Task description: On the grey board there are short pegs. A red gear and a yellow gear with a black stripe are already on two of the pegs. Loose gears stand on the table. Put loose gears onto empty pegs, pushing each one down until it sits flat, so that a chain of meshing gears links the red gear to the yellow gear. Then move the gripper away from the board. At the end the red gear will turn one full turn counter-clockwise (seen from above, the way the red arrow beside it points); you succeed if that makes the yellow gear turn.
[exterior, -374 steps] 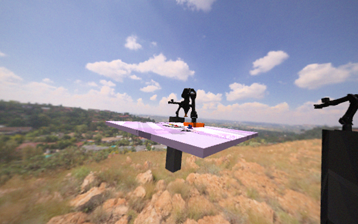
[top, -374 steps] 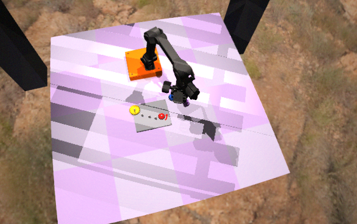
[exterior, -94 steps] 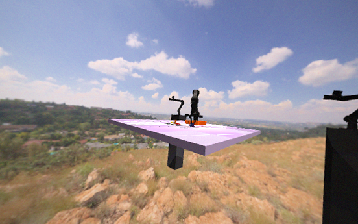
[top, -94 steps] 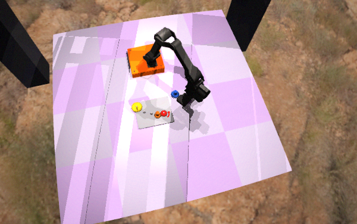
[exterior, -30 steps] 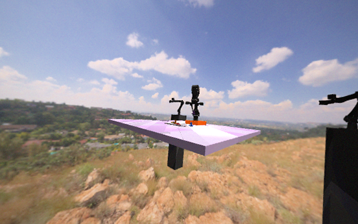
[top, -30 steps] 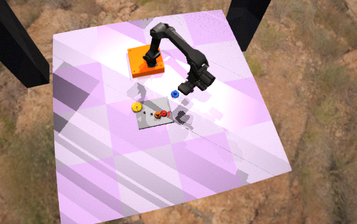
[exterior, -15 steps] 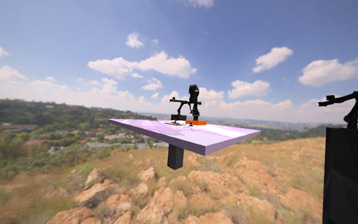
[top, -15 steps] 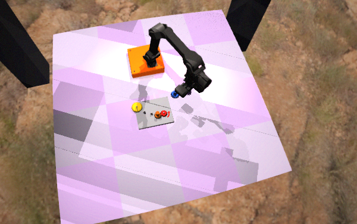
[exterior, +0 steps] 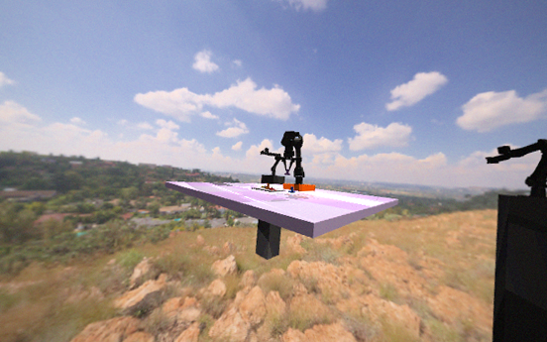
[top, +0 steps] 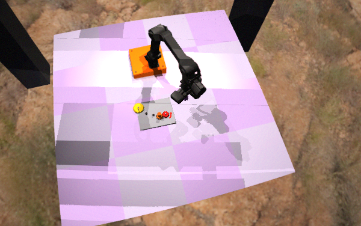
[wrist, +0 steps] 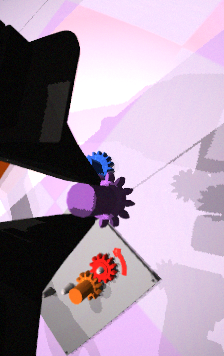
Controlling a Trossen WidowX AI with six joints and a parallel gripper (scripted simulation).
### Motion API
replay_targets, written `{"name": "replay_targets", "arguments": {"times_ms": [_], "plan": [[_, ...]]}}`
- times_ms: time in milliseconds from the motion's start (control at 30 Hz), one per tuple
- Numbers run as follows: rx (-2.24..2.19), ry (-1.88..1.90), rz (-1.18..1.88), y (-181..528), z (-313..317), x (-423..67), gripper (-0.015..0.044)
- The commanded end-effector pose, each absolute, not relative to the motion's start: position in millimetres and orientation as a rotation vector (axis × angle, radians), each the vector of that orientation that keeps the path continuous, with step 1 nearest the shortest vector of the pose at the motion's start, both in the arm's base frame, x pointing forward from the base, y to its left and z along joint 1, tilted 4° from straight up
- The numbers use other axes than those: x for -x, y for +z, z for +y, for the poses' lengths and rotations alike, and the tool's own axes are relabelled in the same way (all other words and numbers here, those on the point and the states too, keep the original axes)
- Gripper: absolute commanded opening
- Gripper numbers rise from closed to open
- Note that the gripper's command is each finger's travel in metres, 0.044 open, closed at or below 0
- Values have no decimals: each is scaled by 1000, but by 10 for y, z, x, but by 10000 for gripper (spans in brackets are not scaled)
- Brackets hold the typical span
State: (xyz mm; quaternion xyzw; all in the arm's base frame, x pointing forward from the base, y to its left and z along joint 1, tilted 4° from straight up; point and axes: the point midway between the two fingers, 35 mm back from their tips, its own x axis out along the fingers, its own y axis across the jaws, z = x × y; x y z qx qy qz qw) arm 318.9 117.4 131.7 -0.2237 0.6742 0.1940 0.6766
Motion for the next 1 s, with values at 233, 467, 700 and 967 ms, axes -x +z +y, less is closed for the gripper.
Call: {"name": "replay_targets", "arguments": {"times_ms": [233, 467, 700, 967], "plan": [[509, 436, 1520, 1220, 905, -3263, 0], [511, 435, 1519, 1168, 731, -3308, 0], [513, 434, 1519, 1116, 555, -3342, 0], [516, 432, 1519, 1057, 351, -3368, 0]]}}
